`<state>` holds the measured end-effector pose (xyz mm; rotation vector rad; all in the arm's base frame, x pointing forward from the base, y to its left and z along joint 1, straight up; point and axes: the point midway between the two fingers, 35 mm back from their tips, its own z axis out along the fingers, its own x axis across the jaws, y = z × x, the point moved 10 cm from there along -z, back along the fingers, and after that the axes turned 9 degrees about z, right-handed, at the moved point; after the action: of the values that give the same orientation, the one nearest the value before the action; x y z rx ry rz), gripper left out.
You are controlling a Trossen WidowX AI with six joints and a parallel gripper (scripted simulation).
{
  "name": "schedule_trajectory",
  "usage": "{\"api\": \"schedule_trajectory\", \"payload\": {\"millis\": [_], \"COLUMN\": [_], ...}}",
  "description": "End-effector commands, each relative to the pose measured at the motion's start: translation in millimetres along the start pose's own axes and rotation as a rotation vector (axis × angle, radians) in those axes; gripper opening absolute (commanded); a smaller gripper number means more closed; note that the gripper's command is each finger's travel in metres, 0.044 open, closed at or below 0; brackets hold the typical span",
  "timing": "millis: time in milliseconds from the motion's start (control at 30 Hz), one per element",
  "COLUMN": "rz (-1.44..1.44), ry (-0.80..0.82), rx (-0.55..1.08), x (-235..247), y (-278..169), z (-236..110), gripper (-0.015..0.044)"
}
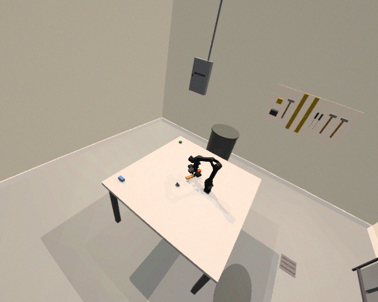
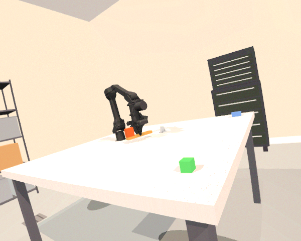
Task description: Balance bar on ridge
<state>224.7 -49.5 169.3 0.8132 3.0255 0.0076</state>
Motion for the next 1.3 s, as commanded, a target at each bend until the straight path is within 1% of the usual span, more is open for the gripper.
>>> {"api": "schedule_trajectory", "payload": {"millis": [0,733,867,1267], "rz": [0.001,0.003,0.0,-0.018], "ry": [-0.01,-0.011,-0.011,-0.011], "rx": [-0.001,0.001,0.001,-0.002], "x": [-1,3,2,-4], "y": [0,-1,3,39], "z": [-11,-68,-69,-73], "gripper": [0.0,0.0,0.0,0.0]}}
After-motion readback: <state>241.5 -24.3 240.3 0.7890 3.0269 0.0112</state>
